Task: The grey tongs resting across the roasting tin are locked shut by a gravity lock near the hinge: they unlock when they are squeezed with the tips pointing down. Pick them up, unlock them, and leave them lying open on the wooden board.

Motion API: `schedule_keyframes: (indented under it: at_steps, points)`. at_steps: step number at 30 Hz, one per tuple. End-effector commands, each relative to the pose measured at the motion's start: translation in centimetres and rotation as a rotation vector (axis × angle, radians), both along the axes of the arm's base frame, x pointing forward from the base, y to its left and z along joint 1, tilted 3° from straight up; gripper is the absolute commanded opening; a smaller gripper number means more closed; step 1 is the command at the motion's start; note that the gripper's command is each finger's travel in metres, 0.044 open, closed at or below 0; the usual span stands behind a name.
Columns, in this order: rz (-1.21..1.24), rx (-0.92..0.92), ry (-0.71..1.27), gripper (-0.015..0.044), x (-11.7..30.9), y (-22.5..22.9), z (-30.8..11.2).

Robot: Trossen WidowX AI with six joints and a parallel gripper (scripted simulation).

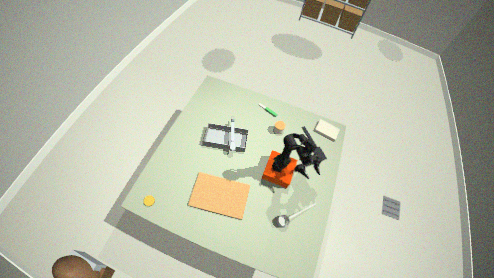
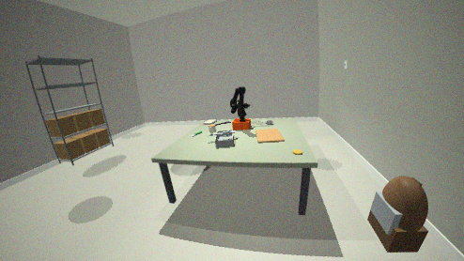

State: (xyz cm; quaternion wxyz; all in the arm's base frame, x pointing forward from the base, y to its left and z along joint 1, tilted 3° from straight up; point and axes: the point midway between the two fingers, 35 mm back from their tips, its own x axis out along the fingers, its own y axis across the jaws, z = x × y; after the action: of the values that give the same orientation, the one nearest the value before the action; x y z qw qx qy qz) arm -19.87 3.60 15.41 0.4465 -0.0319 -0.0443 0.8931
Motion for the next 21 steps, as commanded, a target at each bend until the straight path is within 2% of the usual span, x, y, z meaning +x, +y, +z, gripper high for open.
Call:
schedule_keyframes:
  at_steps: [1,5,6,21]
  points:
    - [0.001,-0.001,-0.001,0.0374,0.0,-0.1,0.0]
    - [0.013,-0.029,-0.026,0.0269,-0.1,-1.0,-0.6]
    - [0.020,-0.041,-0.039,0.0260,-0.1,-1.5,-0.9]
    - [0.262,-0.269,-0.387,0.0260,1.7,-12.5,-6.9]
